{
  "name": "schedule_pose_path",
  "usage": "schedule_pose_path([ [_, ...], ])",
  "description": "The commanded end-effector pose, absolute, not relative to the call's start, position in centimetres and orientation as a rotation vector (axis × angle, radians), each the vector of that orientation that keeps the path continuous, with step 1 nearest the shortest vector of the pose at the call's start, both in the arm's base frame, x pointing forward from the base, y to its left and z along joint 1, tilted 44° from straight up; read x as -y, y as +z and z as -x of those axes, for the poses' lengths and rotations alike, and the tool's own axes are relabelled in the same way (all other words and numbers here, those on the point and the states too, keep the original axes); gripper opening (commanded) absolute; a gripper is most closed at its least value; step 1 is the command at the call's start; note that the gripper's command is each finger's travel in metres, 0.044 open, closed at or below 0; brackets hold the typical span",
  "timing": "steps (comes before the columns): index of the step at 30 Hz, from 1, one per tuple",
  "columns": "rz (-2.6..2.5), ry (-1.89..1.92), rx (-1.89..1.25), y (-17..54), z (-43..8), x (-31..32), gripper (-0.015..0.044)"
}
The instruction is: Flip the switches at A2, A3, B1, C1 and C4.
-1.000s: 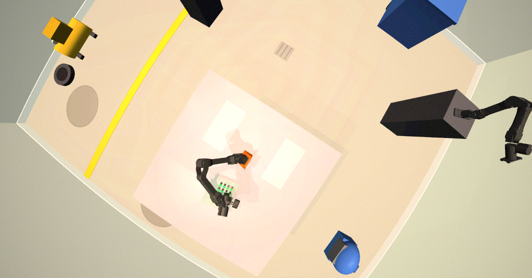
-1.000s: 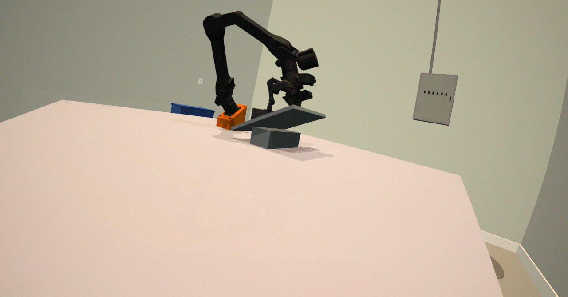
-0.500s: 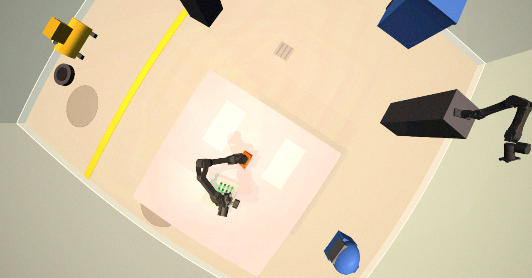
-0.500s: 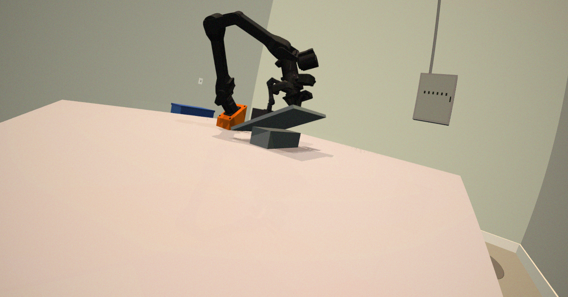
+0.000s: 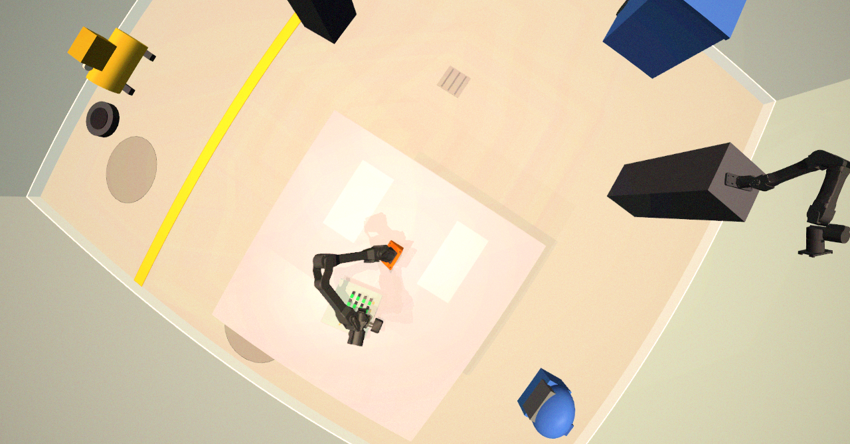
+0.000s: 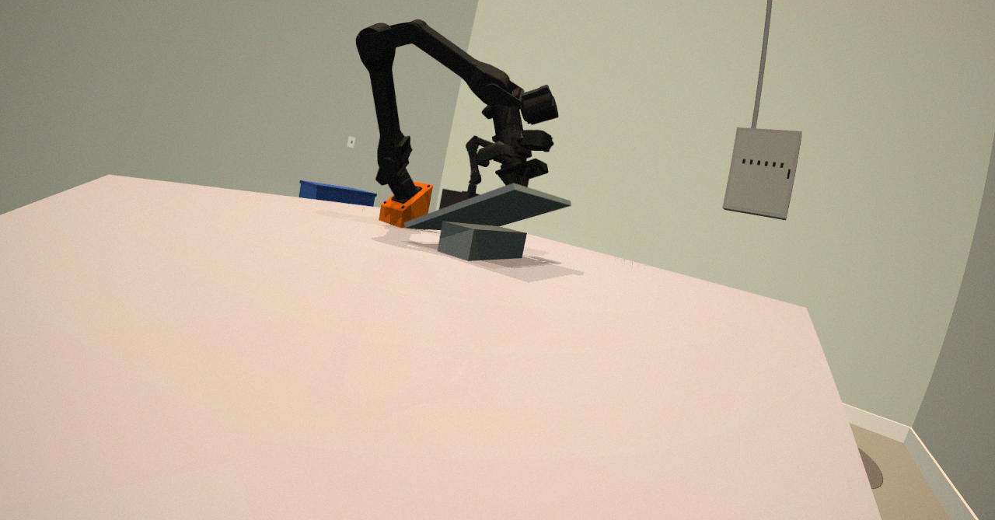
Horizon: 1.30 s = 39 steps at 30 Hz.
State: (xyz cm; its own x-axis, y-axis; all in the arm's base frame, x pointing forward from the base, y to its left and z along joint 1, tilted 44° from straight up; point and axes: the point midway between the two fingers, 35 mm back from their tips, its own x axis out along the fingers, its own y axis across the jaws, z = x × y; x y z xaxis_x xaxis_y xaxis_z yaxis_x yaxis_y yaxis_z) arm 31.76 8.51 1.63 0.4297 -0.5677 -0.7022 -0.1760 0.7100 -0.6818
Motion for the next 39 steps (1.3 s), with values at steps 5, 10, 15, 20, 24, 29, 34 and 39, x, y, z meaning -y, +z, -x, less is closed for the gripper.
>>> schedule_pose_path([
  [5, 0.782, -0.272, -1.131, 1.4, -31.8, -8.4, 0.0],
  [10, 0.782, -0.272, -1.131, 1.4, -31.8, -8.4, 0.0],
  [15, 0.782, -0.262, -1.113, 5.1, -29.3, -11.5, 0.0],
  [20, 0.783, -0.259, -1.11, 5.9, -28.8, -12.0, 0.0],
  [24, 0.783, -0.259, -1.11, 5.6, -27.5, -11.4, 0.0],
  [29, 0.784, -0.259, -1.111, 5.0, -25.3, -10.3, 0.0],
  [34, 0.783, -0.263, -1.119, 4.2, -25.8, -9.7, 0.0],
  [39, 0.783, -0.271, -1.134, 2.6, -26.9, -8.4, 0.0],
])
